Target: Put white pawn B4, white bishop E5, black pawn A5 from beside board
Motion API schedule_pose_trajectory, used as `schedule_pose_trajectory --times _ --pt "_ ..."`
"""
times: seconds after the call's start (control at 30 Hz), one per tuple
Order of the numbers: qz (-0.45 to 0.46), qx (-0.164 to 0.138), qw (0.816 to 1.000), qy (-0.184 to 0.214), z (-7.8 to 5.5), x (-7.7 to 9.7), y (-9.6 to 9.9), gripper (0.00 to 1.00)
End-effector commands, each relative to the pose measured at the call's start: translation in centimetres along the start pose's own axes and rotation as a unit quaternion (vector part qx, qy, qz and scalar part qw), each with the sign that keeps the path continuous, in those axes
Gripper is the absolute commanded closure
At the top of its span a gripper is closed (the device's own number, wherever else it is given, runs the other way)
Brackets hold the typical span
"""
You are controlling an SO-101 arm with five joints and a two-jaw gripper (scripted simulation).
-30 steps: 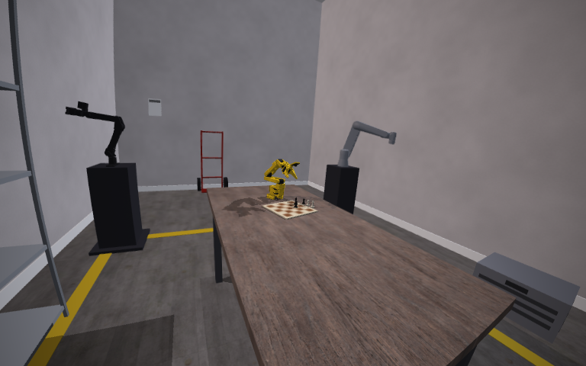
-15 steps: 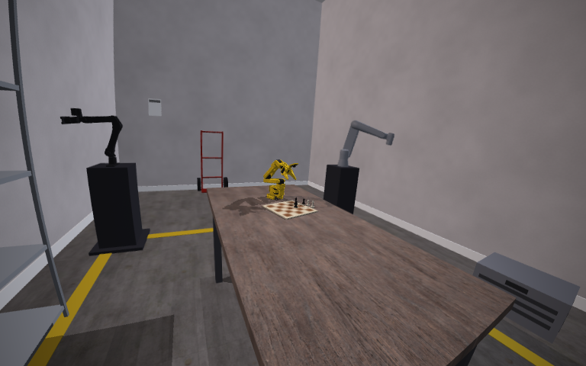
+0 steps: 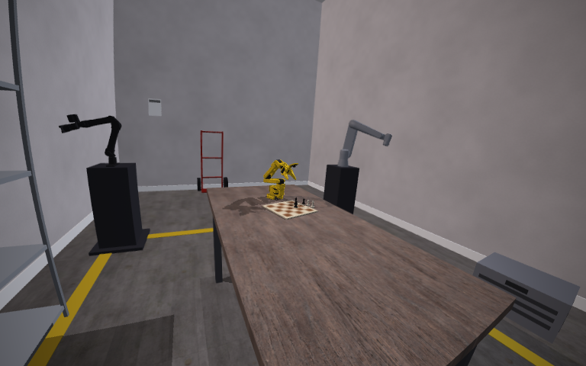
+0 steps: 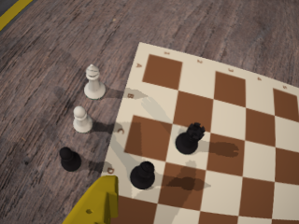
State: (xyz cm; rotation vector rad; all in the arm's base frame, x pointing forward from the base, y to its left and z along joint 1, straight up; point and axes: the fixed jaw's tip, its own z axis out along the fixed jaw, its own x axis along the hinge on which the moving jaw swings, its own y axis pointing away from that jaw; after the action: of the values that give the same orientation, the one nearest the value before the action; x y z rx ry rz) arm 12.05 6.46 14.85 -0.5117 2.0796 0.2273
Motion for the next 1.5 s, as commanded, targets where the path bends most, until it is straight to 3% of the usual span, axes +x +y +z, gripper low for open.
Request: schedule_pose_trajectory --times 0.0,0.5,0.7,0.77,0.87,1.03,1.23,1.27,1.33,1.47 --pt "0.003 -0.006 1.0 0.012 0.2 0.5 0.2 0.6" --pt "0.007 0.001 1.0 0.02 0.2 0.4 -0.1 0.61" --pt "0.036 0.039 0.997 0.063 0.2 0.2 -1.4 0.65" --pt "0.036 0.039 0.997 0.063 0.2 0.2 -1.4 0.65" --pt "0.063 0.069 0.991 0.1 0.3 -0.1 -2.6 0.68" --pt "0.127 0.127 0.968 0.176 0.7 -0.3 -5.5 0.75" --pt "0.227 0.187 0.917 0.27 1.3 0.4 -10.0 0.85" --pt "0.244 0.195 0.907 0.284 1.4 0.6 -10.8 0.86" --pt "0.244 0.195 0.907 0.284 1.4 0.6 -10.8 0.86" --pt "0.308 0.218 0.865 0.33 1.5 2.1 -13.7 0.92"
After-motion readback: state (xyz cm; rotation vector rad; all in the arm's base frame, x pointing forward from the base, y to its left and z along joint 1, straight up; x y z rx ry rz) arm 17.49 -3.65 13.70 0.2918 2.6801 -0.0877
